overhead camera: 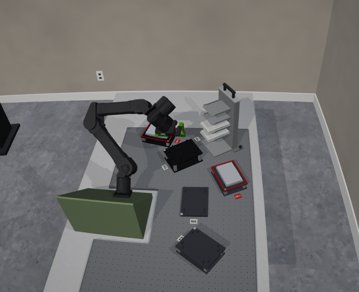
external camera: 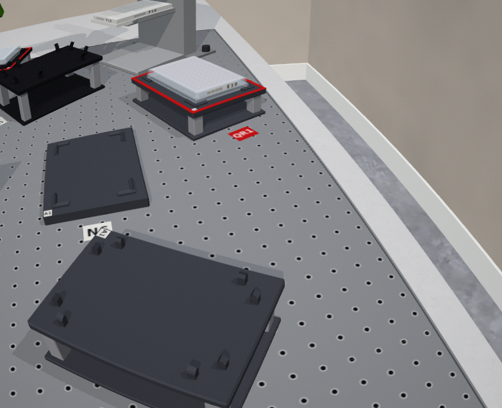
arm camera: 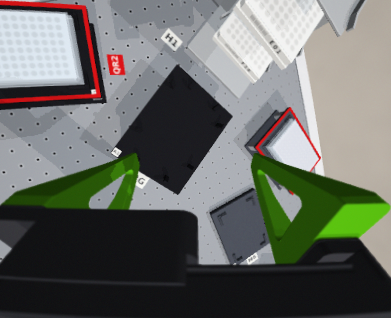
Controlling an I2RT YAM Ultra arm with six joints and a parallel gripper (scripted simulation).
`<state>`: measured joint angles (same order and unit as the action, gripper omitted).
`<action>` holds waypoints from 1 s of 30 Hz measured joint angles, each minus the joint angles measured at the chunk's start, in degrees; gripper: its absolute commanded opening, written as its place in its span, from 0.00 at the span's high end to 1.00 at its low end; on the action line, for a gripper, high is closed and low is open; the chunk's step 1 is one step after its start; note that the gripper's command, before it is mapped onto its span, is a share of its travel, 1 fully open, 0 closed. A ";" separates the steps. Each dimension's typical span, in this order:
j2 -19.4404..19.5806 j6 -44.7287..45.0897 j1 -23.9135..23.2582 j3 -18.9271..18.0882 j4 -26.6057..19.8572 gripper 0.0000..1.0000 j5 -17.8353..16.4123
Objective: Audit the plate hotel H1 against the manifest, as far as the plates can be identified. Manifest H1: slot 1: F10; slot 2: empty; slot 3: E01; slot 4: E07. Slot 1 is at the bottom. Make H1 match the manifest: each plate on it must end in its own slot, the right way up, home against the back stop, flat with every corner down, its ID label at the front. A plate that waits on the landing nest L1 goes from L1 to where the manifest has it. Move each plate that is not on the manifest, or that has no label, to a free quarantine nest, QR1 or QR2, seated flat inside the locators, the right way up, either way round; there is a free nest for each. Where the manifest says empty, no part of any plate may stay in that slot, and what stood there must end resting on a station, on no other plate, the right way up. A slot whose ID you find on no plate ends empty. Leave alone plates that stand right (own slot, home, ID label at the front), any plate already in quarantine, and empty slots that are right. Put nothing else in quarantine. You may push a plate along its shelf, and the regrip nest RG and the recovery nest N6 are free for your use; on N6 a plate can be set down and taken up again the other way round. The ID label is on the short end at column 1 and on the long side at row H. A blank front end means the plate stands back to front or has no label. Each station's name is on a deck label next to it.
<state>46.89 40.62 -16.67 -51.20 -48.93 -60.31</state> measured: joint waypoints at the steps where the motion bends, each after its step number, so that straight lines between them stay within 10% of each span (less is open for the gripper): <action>1: -2.01 -5.70 0.31 2.23 3.78 0.00 0.11; 8: -13.05 -40.41 4.17 14.21 25.42 0.00 5.25; 13: -19.89 -60.48 11.52 20.92 36.79 0.00 15.37; 19: -22.14 -71.87 14.88 22.73 42.12 0.00 23.45; 30: -22.36 -75.56 14.88 22.73 44.11 0.00 26.18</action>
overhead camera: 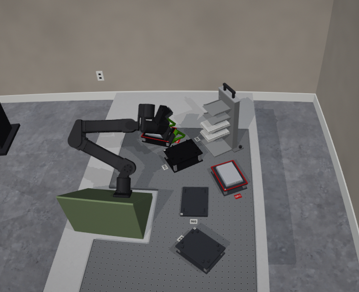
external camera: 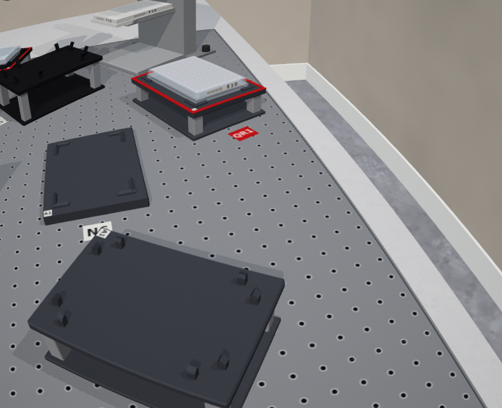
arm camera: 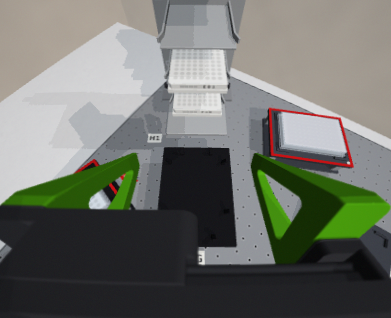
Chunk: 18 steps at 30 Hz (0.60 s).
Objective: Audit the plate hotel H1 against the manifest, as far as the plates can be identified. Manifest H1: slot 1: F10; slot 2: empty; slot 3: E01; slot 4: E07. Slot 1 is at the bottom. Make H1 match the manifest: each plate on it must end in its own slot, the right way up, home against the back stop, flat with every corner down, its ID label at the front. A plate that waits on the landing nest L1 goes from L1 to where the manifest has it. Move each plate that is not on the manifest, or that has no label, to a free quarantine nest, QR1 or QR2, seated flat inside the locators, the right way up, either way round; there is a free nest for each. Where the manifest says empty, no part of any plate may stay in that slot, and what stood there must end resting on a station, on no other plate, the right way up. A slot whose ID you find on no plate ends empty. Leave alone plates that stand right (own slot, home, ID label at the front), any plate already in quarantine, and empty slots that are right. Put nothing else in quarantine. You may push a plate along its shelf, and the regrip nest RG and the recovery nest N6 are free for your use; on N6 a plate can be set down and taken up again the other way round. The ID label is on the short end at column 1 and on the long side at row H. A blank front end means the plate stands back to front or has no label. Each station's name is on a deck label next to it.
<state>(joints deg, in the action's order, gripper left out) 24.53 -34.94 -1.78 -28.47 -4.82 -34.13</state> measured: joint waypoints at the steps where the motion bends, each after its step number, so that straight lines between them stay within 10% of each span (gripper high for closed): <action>1: 0.00 -0.07 0.00 0.00 0.04 0.00 0.07; 18: 0.61 -0.48 15.58 6.40 6.03 0.00 12.94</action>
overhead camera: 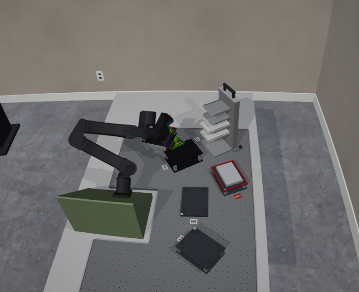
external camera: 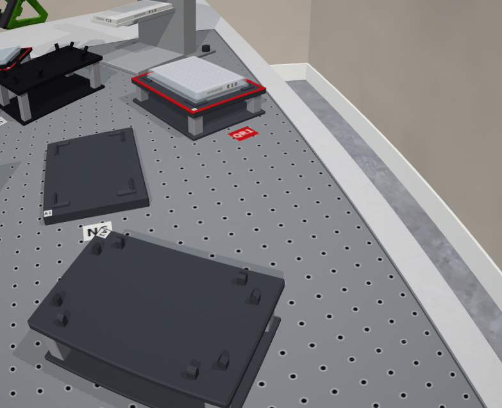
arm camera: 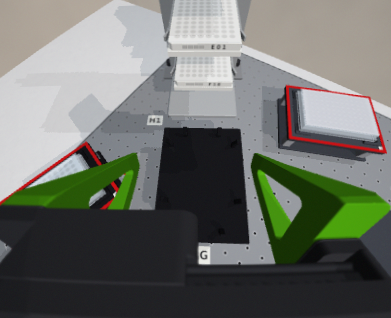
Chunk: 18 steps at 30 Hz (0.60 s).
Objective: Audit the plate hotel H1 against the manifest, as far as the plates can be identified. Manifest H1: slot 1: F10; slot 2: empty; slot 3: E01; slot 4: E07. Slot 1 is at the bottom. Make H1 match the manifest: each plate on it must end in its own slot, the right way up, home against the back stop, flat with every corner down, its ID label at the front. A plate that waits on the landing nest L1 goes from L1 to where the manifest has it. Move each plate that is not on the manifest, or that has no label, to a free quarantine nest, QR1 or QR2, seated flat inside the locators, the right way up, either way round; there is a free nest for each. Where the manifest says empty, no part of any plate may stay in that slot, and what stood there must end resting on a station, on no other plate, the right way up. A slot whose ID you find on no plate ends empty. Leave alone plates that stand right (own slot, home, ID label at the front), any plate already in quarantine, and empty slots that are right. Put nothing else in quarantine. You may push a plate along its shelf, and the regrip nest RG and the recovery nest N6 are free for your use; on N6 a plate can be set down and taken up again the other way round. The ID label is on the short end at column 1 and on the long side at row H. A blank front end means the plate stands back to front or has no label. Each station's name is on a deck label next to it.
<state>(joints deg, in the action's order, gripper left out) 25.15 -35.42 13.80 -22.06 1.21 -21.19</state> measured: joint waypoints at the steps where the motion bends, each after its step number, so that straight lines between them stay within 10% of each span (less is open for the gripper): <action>1: 0.26 -0.02 1.22 0.59 0.63 0.00 1.09; 18: 3.74 -0.04 3.91 1.68 5.29 0.00 6.58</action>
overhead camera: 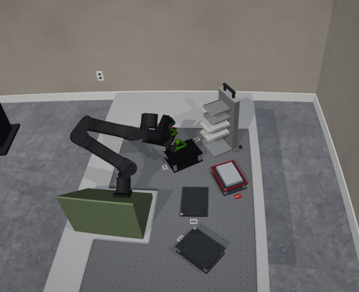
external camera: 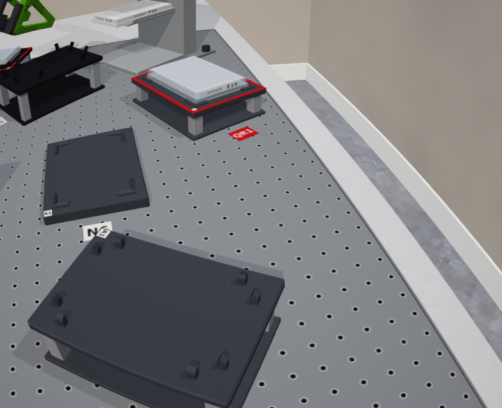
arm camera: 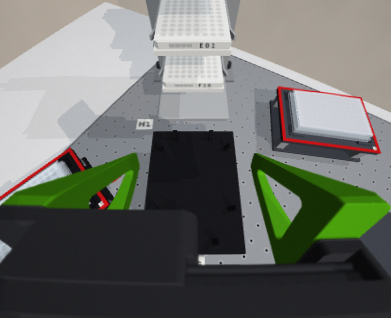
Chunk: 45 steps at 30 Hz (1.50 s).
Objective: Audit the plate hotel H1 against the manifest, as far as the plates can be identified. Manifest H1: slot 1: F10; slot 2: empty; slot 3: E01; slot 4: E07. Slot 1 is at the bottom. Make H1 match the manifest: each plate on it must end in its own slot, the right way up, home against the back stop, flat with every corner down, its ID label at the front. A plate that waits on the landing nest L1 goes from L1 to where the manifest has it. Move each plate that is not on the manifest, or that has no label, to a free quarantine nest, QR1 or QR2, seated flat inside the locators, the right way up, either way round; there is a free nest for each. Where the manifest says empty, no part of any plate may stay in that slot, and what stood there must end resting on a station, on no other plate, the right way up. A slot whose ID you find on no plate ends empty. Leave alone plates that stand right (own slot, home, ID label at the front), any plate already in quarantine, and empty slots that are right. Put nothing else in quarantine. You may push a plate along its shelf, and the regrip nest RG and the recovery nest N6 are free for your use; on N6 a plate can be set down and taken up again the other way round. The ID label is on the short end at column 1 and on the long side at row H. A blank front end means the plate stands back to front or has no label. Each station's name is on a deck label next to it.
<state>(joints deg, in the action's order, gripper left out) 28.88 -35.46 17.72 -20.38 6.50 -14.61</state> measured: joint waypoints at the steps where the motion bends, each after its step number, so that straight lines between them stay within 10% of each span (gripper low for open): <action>1: 0.48 0.00 -0.04 -0.09 0.26 0.00 0.00; 45: 16.98 0.00 -1.36 -7.67 9.73 0.00 -0.79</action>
<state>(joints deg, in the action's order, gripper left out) 45.87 -35.46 16.36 -28.05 16.23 -15.40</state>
